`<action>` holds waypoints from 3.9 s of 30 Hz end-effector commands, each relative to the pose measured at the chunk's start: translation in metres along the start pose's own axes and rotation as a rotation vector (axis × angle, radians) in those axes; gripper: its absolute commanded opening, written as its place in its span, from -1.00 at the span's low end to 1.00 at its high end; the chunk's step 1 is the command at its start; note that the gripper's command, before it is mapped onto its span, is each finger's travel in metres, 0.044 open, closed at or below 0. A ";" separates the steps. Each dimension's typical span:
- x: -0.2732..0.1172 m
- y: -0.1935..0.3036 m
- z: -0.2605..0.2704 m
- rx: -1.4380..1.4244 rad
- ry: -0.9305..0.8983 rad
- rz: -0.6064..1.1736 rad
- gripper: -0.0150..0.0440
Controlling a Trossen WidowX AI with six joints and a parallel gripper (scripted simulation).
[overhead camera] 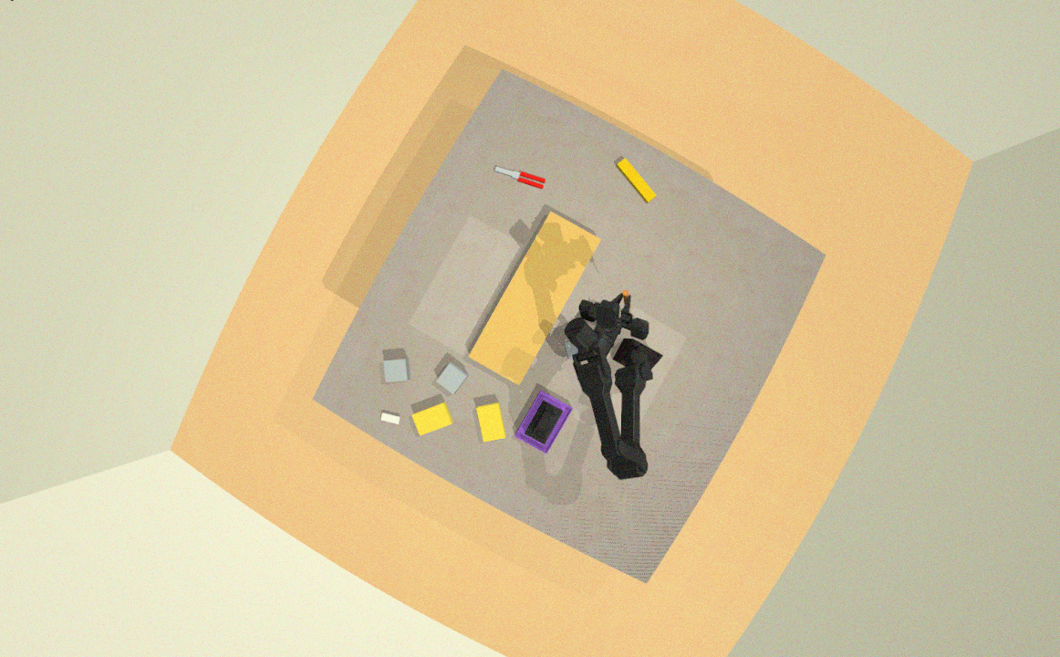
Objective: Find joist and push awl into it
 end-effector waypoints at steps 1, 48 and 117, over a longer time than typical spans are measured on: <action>-0.003 0.005 -0.005 0.128 0.041 -0.078 -0.49; -0.074 -0.061 0.146 0.361 0.064 -0.172 -0.49; -0.076 -0.007 0.253 0.464 0.068 -0.247 -0.49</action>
Point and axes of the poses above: the point midway between the two fingers, 35 mm back from their tips, its own x axis out along the fingers, its own z axis across the jaws, y = z × x, the point moved 8 cm from there along -x, back along the fingers, and after that the axes turned 12 degrees about -x, right-handed, at the moved point
